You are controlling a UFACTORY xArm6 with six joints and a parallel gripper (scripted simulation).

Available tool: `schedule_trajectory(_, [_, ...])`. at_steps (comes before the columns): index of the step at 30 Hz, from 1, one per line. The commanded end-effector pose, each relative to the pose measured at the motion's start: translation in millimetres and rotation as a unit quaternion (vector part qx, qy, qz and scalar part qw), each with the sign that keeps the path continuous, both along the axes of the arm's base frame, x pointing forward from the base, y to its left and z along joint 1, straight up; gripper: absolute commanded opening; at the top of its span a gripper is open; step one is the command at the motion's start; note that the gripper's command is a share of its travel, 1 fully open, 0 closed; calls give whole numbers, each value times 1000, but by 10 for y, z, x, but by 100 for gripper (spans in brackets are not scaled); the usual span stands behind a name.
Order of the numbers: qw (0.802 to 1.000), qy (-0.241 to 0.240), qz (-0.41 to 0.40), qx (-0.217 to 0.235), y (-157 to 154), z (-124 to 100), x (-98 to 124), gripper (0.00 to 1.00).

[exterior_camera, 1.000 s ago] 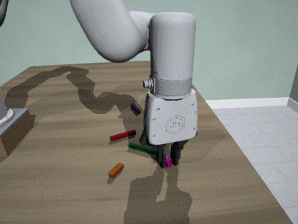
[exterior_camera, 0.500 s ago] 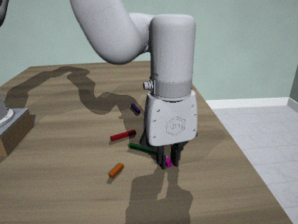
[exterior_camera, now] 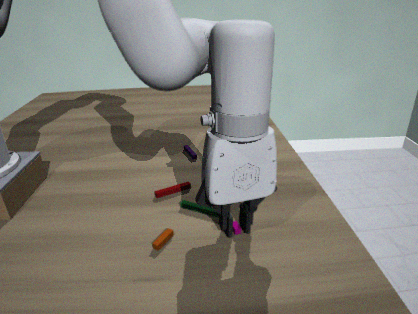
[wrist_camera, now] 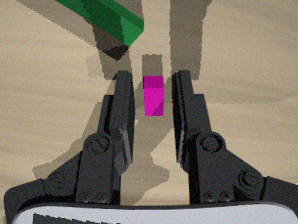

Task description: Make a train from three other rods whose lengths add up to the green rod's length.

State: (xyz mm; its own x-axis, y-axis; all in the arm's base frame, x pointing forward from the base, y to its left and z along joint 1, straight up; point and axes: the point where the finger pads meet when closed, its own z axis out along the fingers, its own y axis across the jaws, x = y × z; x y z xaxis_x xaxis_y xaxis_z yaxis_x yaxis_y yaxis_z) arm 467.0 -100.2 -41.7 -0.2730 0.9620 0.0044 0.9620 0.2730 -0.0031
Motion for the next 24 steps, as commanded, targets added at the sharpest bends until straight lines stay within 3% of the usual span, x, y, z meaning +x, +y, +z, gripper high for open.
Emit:
schedule_trajectory(1, [1000, -2, 0, 0, -4, 15, 16, 24])
schedule_trajectory(11, [1000, -2, 0, 0, -4, 15, 16, 24])
schedule_trajectory(12, [1000, -2, 0, 0, -4, 15, 16, 4])
schedule_trajectory(24, [1000, -2, 0, 0, -4, 15, 16, 4])
